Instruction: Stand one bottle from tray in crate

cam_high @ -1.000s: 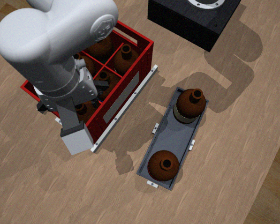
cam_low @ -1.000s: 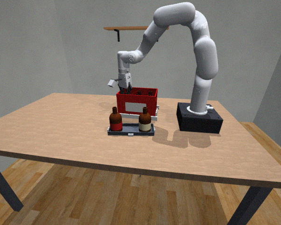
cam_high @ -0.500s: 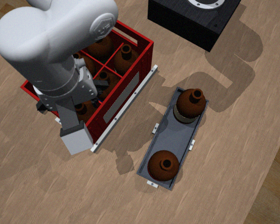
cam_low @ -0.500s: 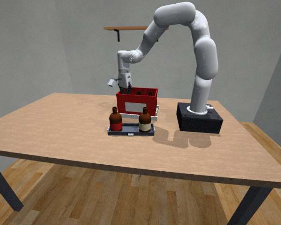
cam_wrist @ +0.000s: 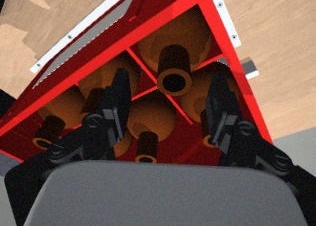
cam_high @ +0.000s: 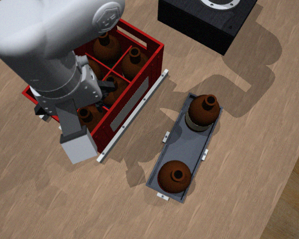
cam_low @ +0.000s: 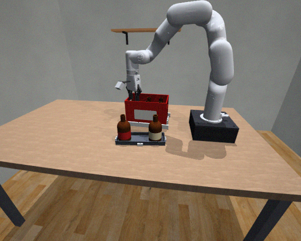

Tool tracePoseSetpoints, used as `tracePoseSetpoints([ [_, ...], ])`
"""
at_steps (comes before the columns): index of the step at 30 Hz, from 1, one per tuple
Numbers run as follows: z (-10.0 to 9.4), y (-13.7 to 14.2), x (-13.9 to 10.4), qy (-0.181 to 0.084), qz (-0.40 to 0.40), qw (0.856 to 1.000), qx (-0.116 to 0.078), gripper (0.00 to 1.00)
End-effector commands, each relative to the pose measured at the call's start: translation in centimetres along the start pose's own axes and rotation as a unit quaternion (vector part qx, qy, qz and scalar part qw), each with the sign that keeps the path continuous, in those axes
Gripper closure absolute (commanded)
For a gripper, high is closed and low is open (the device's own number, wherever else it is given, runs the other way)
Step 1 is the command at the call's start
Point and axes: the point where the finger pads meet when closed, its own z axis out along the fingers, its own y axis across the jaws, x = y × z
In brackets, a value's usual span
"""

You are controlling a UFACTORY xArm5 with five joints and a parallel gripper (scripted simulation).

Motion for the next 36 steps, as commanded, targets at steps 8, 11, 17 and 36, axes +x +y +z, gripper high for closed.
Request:
tracePoseSetpoints([
  [8,-2.6,0.1,0.1,0.001,0.000,1.000,-0.002,0.35],
  [11,-3.3,0.1,0.1,0.001,0.000,1.000,-0.002,0.35],
  [17,-4.6,0.1,0.1,0.001,0.000,1.000,-0.002,0.35],
  [36,-6.1,0.1,0.1,0.001,0.000,1.000,-0.002,0.35],
])
